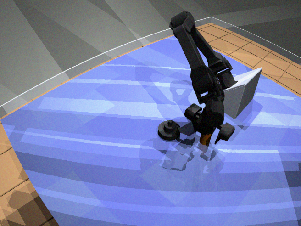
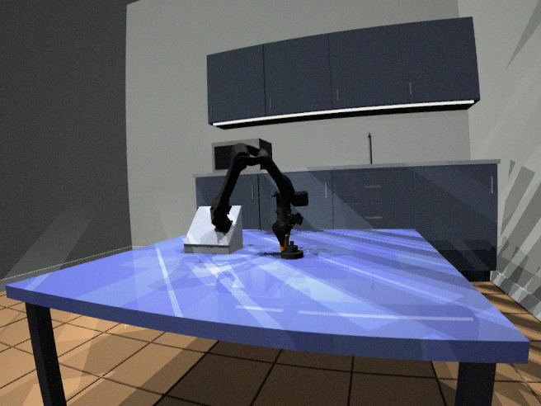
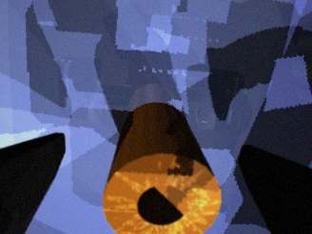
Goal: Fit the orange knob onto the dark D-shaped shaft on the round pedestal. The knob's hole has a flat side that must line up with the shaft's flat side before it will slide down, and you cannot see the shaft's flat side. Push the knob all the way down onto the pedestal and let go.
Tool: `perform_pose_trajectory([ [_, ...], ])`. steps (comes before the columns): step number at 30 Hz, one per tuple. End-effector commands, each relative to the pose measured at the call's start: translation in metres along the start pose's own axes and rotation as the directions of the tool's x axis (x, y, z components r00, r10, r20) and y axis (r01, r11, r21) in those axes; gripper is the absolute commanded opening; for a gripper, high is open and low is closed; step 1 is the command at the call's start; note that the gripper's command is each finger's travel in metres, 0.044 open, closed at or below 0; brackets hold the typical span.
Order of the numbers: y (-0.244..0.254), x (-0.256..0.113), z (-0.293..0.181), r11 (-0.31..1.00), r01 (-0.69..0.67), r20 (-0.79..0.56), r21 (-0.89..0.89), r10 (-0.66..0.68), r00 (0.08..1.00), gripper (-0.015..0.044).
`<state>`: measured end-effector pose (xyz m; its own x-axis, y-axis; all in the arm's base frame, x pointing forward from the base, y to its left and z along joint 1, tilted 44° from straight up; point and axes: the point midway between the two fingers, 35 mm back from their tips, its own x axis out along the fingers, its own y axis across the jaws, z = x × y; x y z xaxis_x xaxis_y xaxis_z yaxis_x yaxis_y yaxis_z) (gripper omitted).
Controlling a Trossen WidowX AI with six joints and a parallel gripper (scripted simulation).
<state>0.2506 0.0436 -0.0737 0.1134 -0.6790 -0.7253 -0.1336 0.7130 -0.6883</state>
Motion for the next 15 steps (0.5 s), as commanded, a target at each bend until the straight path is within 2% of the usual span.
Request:
perform_pose_trajectory([
  [1,-0.0006,0.0063,-0.0017,1.000,0.006,0.000,-0.008,-0.006,1.000,0.0440],
  [7,-0.0012,0.0132,-0.0025,1.000,0.008,0.000,-0.009,-0.008,1.000,0.0440],
  [15,-0.0012,0.0132,-0.0025,1.000,0.008,0.000,-0.009,-0.008,1.000,0.0230],
])
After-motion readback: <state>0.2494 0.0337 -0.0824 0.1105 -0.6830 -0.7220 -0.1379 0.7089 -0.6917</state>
